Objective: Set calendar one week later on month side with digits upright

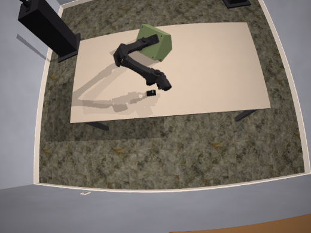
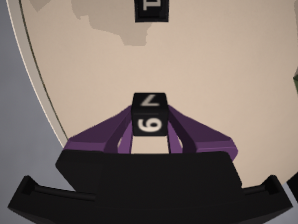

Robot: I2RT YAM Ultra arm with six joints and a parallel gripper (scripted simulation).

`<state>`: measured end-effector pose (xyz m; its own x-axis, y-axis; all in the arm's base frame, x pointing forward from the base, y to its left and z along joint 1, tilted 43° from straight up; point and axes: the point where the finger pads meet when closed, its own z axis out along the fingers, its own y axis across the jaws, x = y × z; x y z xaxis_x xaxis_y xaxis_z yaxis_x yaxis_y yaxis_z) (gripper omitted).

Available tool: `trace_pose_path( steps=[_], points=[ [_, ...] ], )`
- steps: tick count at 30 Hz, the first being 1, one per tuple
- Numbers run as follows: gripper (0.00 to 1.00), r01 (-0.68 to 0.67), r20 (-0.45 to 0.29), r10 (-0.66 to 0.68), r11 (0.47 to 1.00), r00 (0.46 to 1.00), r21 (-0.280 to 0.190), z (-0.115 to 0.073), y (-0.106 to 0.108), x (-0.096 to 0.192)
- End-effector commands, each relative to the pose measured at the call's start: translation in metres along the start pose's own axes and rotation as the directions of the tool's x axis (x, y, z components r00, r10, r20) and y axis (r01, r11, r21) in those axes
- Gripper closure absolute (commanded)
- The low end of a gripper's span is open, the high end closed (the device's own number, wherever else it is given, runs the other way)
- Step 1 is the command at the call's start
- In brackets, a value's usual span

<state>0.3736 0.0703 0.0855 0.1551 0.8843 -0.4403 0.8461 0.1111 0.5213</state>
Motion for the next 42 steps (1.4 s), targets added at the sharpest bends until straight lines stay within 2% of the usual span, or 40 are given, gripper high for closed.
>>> trace_pose_path(
  steps=[1,6,9,11,14,16,33,42],
  points=[
    [0.74,0.012,0.007,-0.012,1.0,1.0,0.0,-0.006,-0.001,-0.001],
    [0.74,0.011,0.006,-0.011,1.0,1.0,0.002,-0.006,0.0,-0.006],
    [0.74,0.008,0.003,-0.008,1.0,1.0,0.008,-0.008,0.004,-0.053],
    [0.74,0.008,0.003,-0.008,1.0,1.0,0.008,-0.008,0.004,-0.053],
    [0.74,0.007,0.007,-0.007,1.0,1.0,0.003,-0.015,0.002,-0.109],
    [0.74,0.008,0.01,-0.008,1.0,1.0,-0.001,-0.018,0.0,-0.124],
    [0.74,0.008,0.01,-0.008,1.0,1.0,-0.001,-0.016,0.0,-0.125],
    [0.74,0.008,0.01,-0.008,1.0,1.0,-0.001,0.001,0.0,-0.125]
  ],
)
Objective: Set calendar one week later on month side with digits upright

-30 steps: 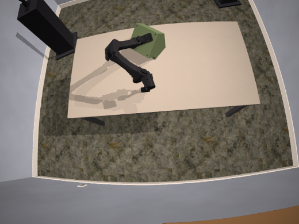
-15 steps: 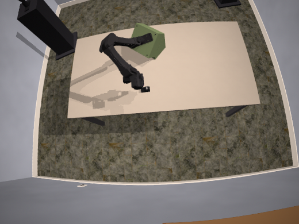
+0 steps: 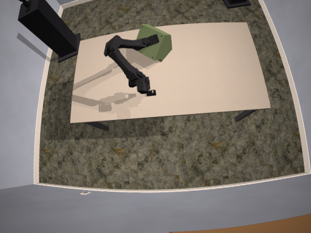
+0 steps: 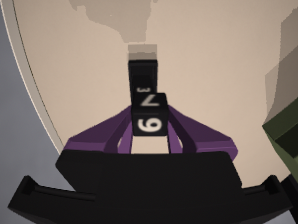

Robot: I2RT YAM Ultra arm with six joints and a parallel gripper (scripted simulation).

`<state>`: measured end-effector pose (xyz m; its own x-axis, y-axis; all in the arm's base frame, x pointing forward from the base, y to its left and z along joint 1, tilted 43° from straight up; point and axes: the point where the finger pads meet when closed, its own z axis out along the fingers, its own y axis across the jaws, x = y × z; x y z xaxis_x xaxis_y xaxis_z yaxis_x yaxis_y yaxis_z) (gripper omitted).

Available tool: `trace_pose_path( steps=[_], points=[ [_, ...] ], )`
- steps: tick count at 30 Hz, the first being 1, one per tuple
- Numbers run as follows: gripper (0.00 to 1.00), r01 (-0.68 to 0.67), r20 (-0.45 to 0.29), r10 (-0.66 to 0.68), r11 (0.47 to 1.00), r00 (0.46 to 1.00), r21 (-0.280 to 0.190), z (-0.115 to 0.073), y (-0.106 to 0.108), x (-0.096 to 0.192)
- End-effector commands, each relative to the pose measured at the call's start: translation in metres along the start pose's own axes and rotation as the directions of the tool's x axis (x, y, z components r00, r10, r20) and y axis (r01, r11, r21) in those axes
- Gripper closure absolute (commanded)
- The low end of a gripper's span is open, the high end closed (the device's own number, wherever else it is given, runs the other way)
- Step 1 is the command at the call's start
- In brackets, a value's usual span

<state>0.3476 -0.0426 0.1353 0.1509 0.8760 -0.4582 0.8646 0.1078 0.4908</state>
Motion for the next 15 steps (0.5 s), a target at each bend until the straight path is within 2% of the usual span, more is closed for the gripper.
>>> trace_pose_path(
  steps=[1,3,15],
  points=[
    [0.74,-0.005,-0.005,0.005,0.999,1.0,-0.034,0.003,0.009,0.001],
    [0.74,-0.005,-0.005,0.005,0.999,1.0,-0.034,0.003,0.009,0.001],
    [0.74,-0.005,-0.004,0.005,0.999,1.0,-0.034,0.039,0.01,0.001]
  ],
)
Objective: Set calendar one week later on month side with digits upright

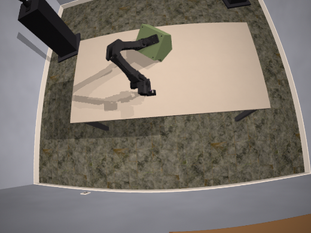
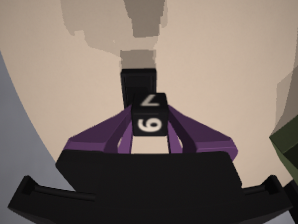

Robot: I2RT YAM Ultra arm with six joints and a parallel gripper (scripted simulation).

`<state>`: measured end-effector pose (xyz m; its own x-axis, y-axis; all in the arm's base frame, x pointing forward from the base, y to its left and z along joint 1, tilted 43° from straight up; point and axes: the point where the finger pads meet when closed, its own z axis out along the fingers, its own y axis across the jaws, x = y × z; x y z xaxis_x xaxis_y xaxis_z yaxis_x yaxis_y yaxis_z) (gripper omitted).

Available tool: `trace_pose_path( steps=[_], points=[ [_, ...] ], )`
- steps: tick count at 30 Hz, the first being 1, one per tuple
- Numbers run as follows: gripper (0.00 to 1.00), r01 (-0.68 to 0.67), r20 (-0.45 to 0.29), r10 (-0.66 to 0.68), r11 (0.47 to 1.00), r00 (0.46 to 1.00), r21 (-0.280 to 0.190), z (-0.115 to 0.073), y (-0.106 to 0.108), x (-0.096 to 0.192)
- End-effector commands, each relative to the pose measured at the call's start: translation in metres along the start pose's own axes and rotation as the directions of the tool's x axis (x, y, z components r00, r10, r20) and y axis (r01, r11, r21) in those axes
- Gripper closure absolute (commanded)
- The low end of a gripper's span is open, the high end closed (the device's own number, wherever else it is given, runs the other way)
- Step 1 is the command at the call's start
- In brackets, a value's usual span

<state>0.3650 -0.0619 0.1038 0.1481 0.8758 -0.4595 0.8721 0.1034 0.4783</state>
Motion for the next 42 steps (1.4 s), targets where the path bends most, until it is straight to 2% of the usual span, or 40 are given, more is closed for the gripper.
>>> trace_pose_path(
  steps=[1,9,42],
  points=[
    [0.74,-0.008,-0.004,0.008,0.999,1.0,-0.049,0.0004,0.013,0.0005],
    [0.74,-0.008,-0.004,0.008,0.999,1.0,-0.049,0.0056,0.0133,0.0005],
    [0.74,-0.008,-0.004,0.008,0.999,1.0,-0.049,0.0057,0.0133,0.0005]
  ],
)
